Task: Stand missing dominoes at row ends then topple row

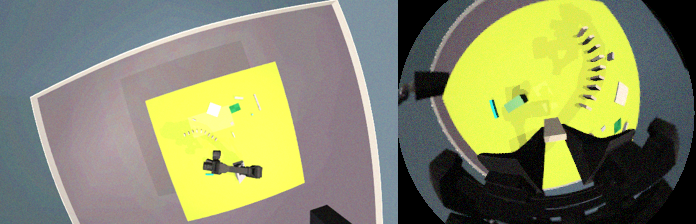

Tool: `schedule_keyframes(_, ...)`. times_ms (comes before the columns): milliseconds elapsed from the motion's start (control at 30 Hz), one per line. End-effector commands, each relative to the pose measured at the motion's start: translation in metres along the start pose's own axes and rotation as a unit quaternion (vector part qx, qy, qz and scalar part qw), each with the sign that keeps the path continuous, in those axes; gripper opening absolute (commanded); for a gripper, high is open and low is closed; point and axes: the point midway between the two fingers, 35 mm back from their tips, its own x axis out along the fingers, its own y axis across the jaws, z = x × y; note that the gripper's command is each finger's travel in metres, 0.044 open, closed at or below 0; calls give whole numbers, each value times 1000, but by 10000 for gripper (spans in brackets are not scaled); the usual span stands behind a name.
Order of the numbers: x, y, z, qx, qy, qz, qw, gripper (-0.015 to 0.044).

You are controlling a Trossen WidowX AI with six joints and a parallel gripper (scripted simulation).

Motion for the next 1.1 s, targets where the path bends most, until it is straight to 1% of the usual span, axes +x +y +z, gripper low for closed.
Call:
schedule_keyframes(0,-8,0,-3,4,1,3,1000,107)
schedule_keyframes(67,-9,-11,-5,28,0,3,1000,107)
schedule_keyframes(233,-9,-90,-34,200,0,0,980,107)
schedule_keyframes(333,-7,-116,-48,257,3,-2,966,107)
schedule_keyframes(667,-4,-117,-48,259,3,-2,966,107)
schedule_keyframes(1067,63,-122,-44,259,1,-2,966,107)
